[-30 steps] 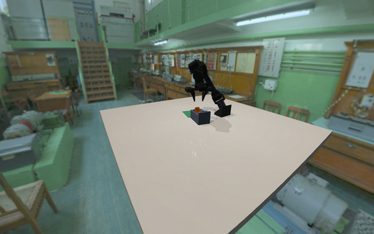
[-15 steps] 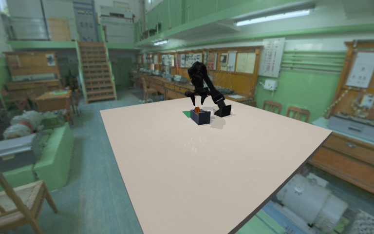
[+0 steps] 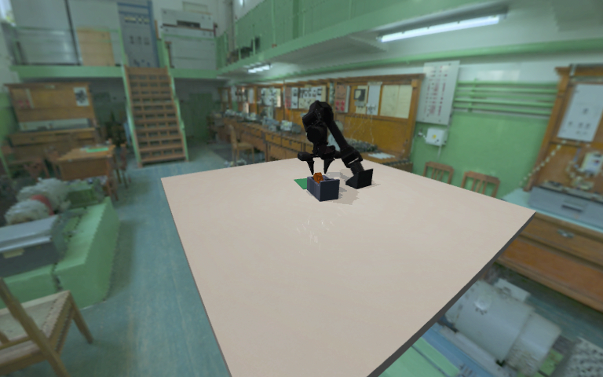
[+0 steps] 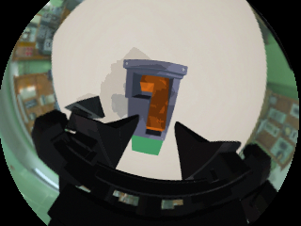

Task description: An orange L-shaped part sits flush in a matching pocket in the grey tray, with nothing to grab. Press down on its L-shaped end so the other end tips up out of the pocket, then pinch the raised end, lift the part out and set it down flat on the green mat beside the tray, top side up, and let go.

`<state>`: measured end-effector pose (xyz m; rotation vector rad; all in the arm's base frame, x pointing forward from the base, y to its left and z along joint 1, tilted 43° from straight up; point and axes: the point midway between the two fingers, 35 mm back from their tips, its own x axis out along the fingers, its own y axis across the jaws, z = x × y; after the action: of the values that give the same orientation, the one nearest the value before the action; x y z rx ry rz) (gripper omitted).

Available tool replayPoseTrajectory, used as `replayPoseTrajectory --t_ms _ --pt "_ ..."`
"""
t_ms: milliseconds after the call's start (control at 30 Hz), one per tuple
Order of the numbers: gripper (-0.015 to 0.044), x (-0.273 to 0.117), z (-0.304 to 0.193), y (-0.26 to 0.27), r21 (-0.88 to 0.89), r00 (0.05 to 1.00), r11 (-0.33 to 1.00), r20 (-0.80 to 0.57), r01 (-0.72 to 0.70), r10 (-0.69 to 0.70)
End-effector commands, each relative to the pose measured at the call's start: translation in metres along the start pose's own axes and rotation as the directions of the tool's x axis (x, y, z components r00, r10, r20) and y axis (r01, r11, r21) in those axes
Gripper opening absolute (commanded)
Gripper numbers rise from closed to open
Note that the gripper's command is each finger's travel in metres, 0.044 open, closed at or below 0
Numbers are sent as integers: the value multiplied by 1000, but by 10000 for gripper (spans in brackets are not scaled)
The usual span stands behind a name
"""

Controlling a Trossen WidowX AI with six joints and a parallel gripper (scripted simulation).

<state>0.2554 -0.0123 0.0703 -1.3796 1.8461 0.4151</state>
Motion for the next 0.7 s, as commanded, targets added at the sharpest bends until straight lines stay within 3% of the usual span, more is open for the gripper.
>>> replayPoseTrajectory --t_ms 0,500,667 --pt "280 6 -1 0 -4 1000 1000 -4 1 -1" --pt "280 28 -2 1 -4 1000 1000 -6 2 -2" --pt "149 25 -1 1 1 1000 1000 -2 0 0"
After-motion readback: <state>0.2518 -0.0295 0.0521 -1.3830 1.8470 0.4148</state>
